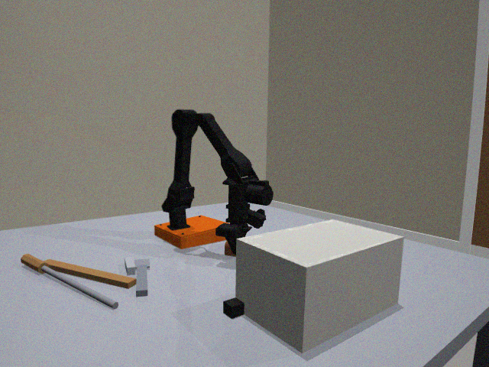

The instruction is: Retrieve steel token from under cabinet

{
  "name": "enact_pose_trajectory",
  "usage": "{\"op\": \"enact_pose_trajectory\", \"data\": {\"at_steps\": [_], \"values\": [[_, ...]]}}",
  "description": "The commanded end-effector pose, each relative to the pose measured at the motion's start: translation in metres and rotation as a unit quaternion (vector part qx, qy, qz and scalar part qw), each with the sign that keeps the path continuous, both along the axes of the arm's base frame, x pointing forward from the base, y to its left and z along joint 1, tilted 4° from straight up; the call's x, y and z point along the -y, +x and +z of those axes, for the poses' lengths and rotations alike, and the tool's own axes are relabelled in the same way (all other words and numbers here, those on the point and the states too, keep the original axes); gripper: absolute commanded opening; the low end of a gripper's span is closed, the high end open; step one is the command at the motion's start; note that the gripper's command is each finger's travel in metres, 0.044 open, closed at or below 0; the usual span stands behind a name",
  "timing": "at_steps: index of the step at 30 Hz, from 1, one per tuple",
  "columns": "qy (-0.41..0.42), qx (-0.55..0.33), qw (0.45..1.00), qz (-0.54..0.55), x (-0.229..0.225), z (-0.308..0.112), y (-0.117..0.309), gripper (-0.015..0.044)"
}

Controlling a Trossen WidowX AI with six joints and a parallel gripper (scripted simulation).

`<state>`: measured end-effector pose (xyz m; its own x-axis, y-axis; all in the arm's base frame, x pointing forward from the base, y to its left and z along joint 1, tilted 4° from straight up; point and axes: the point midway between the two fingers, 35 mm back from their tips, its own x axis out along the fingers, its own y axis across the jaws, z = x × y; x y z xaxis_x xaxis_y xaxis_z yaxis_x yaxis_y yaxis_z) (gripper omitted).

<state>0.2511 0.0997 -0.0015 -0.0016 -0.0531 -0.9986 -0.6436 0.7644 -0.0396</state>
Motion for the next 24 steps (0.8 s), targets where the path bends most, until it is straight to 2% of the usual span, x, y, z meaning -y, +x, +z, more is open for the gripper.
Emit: {"op": "enact_pose_trajectory", "data": {"at_steps": [1, 24], "values": [[-0.002, 0.002, 1.000, -0.001, 0.006, 0.001, 0.002, 0.0000], [-0.003, 0.002, 1.000, -0.001, 0.030, 0.002, 0.006, 0.0000]]}}
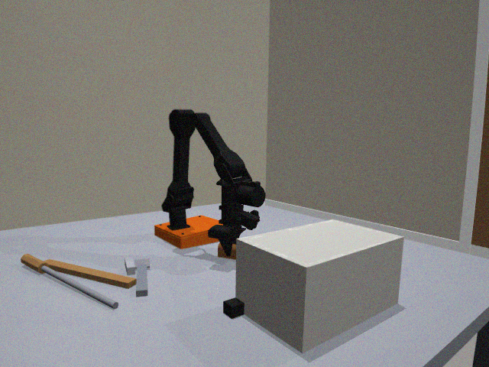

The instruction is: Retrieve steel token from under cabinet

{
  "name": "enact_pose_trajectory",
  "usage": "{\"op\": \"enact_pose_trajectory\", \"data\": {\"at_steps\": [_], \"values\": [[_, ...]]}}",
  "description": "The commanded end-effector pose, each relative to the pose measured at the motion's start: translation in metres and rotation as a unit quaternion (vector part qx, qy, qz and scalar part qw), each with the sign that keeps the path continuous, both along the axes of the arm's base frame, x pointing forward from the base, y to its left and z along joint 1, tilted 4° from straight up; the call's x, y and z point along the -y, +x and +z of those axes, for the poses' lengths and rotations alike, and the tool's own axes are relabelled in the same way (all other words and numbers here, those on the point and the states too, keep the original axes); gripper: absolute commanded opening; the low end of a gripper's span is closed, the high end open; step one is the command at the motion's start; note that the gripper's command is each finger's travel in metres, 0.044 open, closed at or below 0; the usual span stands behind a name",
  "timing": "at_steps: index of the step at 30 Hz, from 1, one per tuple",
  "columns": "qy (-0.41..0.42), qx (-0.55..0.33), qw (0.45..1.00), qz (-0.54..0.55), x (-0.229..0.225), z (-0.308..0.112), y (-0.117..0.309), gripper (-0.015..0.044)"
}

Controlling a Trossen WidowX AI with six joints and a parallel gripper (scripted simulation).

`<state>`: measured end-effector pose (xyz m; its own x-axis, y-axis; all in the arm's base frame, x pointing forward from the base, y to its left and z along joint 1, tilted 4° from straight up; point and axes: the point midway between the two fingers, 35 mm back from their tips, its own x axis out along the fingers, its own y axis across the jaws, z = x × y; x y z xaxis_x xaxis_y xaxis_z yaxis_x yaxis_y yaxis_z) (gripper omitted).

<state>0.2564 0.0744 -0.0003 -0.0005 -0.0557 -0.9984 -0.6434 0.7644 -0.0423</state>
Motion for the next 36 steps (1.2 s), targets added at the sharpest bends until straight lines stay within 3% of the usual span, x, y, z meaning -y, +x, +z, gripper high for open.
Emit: {"op": "enact_pose_trajectory", "data": {"at_steps": [1, 36], "values": [[-0.002, 0.002, 1.000, 0.000, 0.006, 0.001, 0.000, 0.0000], [-0.004, 0.002, 1.000, 0.000, 0.043, 0.003, 0.003, 0.0000]]}}
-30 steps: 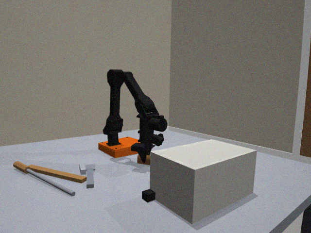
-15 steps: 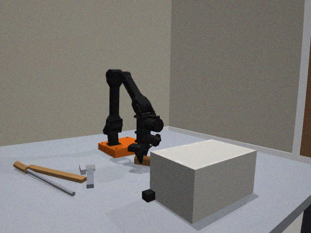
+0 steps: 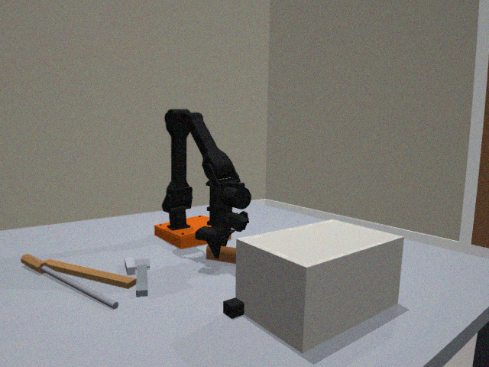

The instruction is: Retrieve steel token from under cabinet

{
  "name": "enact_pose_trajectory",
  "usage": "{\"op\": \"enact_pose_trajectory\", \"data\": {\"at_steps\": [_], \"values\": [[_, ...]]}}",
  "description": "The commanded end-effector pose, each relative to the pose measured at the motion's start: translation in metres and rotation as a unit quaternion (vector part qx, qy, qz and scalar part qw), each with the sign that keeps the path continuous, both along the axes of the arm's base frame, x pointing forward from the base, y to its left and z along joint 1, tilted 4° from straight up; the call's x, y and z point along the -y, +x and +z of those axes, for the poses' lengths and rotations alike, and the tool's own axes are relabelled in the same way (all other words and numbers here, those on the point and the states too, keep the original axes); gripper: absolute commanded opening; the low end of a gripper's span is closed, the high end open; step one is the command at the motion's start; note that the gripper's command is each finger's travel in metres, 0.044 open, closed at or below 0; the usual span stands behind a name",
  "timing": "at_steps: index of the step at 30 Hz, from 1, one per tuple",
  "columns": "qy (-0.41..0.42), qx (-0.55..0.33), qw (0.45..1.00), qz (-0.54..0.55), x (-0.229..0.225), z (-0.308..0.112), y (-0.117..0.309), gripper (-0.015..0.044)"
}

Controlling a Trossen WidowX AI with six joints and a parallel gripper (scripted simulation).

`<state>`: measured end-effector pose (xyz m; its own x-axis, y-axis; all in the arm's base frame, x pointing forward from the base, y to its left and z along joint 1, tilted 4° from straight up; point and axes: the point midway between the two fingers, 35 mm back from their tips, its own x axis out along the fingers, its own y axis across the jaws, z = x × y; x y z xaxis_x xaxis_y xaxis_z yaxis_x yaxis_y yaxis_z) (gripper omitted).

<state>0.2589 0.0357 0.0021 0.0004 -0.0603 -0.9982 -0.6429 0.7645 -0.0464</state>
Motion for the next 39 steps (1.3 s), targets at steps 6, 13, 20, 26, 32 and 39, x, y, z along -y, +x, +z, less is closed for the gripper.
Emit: {"op": "enact_pose_trajectory", "data": {"at_steps": [6, 13, 20, 26, 32, 39], "values": [[-0.002, 0.001, 1.000, 0.000, 0.011, 0.001, 0.001, 0.0000], [-0.002, 0.002, 1.000, 0.000, 0.018, 0.002, 0.001, 0.0000], [-0.002, 0.002, 1.000, 0.000, 0.025, 0.002, 0.002, 0.0000], [-0.003, 0.002, 1.000, 0.000, 0.031, 0.002, 0.002, 0.0000], [-0.003, 0.002, 1.000, 0.000, 0.037, 0.003, 0.002, 0.0000], [-0.003, 0.002, 1.000, 0.000, 0.045, 0.003, 0.003, 0.0000]]}}
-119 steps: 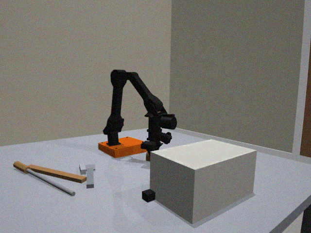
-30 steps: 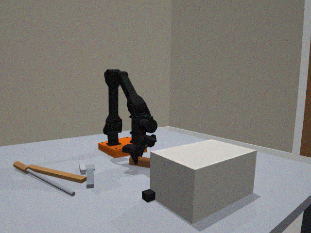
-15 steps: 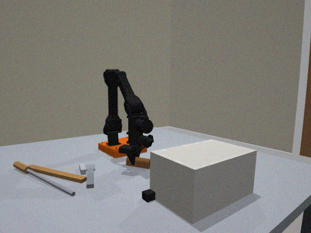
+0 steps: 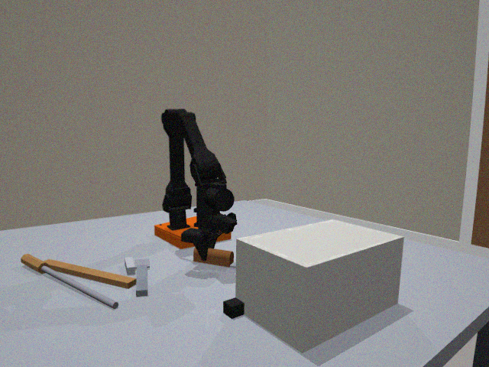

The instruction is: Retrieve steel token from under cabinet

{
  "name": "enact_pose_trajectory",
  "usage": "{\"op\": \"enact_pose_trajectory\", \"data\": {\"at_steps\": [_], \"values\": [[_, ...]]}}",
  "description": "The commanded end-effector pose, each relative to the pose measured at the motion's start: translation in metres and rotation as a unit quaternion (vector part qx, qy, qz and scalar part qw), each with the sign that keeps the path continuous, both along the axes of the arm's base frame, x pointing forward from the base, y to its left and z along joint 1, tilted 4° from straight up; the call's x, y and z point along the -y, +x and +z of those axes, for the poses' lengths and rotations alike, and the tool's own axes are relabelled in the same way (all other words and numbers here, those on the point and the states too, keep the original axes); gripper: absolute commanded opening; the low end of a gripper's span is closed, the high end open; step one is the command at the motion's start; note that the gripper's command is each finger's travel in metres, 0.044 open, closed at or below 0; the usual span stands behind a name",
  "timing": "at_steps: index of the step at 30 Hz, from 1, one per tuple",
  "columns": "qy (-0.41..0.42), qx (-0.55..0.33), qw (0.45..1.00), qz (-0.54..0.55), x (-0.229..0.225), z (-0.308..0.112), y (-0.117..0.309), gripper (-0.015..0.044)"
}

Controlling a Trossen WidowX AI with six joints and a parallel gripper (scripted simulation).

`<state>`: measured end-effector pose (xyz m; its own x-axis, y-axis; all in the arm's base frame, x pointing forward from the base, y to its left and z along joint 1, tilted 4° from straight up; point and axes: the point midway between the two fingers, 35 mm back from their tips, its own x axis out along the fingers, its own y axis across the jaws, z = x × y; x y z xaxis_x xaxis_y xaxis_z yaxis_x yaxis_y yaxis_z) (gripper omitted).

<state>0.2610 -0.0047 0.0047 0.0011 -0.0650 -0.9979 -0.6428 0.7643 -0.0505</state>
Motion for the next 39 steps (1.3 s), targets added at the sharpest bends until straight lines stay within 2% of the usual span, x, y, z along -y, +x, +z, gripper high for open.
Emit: {"op": "enact_pose_trajectory", "data": {"at_steps": [1, 39], "values": [[-0.001, 0.001, 1.000, 0.000, 0.005, 0.001, 0.001, 0.0000], [-0.003, 0.001, 1.000, 0.000, 0.044, 0.004, 0.000, 0.0000]]}}
